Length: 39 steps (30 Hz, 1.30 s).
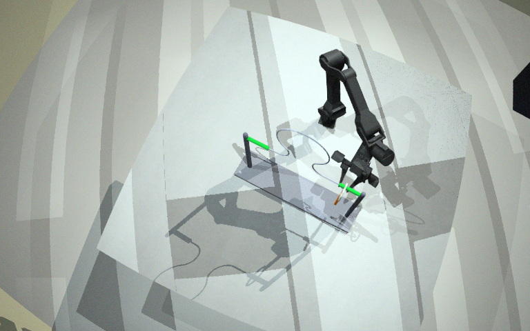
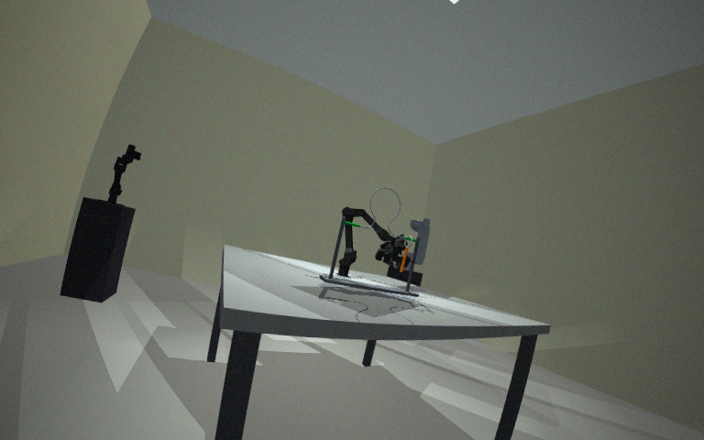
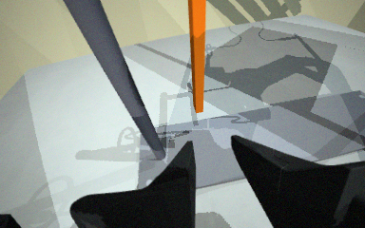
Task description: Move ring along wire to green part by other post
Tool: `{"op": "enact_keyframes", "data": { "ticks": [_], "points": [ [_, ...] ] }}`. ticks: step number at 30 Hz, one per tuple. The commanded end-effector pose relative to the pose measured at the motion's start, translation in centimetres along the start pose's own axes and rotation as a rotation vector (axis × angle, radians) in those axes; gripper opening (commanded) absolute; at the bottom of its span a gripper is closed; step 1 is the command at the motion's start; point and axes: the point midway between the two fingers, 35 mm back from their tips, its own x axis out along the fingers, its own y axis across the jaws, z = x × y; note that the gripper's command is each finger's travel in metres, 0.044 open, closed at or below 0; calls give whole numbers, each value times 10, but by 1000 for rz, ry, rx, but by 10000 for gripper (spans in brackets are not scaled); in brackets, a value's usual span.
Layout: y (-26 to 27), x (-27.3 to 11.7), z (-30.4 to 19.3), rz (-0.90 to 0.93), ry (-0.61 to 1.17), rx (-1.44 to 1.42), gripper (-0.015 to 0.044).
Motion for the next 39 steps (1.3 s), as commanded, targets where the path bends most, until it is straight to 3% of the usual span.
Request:
{"op": "enact_keyframes", "data": {
  "ticks": [1, 7, 30, 36, 39],
  "points": [
    [1, -16, 2, 2, -3, 6, 160],
    [-1, -33, 2, 2, -7, 5, 160],
    [-1, -33, 2, 2, -7, 5, 160],
    [-2, -81, 2, 5, -8, 3, 317],
    [-2, -83, 2, 5, -9, 2, 396]
  ]
}}
